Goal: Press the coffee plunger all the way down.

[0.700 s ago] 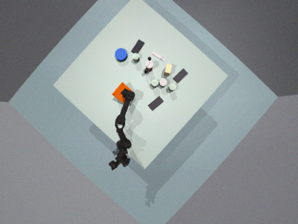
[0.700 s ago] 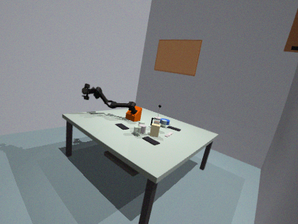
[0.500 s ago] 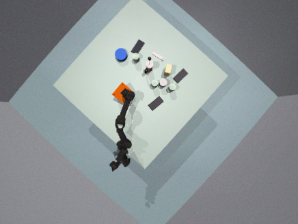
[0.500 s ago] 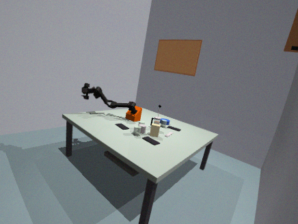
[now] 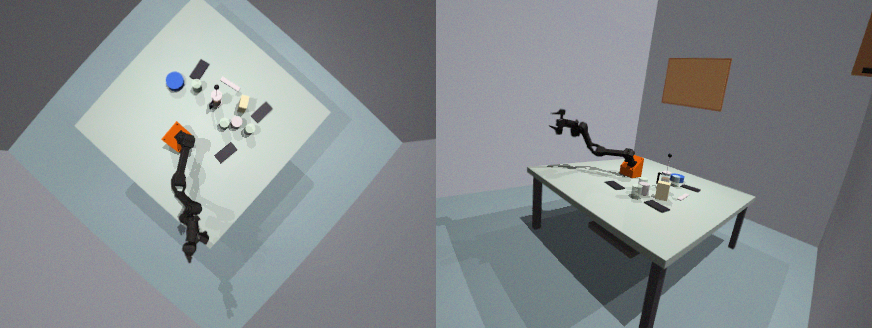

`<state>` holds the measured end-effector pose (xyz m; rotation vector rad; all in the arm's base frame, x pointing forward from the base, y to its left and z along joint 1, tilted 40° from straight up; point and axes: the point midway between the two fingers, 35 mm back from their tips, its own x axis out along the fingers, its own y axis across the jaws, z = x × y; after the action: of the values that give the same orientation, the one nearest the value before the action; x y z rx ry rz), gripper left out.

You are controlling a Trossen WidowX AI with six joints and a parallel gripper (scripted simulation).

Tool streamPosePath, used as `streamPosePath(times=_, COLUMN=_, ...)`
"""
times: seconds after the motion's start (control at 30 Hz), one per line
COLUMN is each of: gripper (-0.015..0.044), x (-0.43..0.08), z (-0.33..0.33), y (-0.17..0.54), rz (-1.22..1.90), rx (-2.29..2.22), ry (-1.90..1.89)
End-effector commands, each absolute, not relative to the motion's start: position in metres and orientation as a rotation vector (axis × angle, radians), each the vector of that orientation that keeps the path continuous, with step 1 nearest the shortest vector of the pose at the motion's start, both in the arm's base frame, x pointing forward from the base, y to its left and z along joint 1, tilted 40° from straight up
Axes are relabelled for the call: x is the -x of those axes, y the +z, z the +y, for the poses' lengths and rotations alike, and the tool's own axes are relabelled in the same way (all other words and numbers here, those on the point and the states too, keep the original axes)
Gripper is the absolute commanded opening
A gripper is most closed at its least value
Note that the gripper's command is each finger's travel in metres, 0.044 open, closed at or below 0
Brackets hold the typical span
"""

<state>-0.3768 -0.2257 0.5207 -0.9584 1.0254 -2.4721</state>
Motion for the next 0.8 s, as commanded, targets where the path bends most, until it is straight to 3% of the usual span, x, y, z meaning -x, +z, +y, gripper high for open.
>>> streamPosePath(times=0.0, gripper=0.044, x=0.333, z=-0.219, y=0.56, rz=1.072, rx=1.208, ry=-2.408)
streamPosePath(times=0.4, gripper=0.044, x=0.175, z=-0.166, y=0.652, rz=1.122, rx=1.988, ry=-2.213)
streamPosePath(times=0.7, gripper=0.044, x=0.055, z=-0.102, y=0.679, rz=1.177, rx=2.593, ry=-2.032)
streamPosePath(times=0.77, gripper=0.044, x=0.049, z=-0.097, y=0.679, rz=1.158, rx=2.621, ry=-2.035)
